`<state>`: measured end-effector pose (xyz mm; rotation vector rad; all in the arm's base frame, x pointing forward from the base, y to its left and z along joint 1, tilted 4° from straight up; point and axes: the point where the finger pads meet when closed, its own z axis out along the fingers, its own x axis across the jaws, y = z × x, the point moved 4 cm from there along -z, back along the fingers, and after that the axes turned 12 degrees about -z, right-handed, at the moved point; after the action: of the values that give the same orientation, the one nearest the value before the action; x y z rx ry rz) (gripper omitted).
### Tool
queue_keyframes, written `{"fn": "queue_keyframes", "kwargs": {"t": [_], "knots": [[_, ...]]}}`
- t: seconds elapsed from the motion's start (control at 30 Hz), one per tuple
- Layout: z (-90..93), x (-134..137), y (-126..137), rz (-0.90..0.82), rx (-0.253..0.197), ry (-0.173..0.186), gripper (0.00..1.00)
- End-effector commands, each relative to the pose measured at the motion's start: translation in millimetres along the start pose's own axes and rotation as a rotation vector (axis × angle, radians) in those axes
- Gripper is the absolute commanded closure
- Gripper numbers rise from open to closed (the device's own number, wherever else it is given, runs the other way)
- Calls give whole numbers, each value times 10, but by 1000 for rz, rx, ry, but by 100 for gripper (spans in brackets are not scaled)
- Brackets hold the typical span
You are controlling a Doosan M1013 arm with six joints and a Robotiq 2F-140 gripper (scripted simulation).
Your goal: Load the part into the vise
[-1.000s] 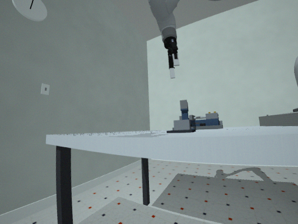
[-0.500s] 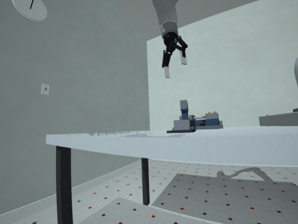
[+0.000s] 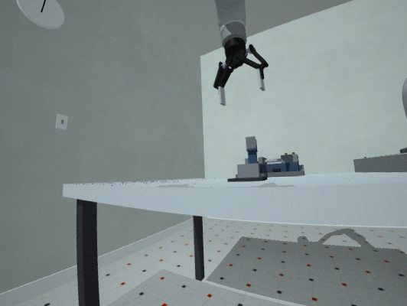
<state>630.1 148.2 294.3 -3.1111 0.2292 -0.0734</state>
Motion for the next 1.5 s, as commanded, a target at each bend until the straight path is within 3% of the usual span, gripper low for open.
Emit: {"fn": "queue_keyframes", "kwargs": {"t": [0.0, 0.1, 0.43, 0.47, 1.47], "knots": [[99, -83, -133, -149, 4, 8, 0], [140, -126, -211, -223, 6, 11, 0], [151, -138, -232, -242, 6, 11, 0], [151, -138, -232, -242, 6, 11, 49], [151, -138, -232, -242, 6, 11, 49]]}}
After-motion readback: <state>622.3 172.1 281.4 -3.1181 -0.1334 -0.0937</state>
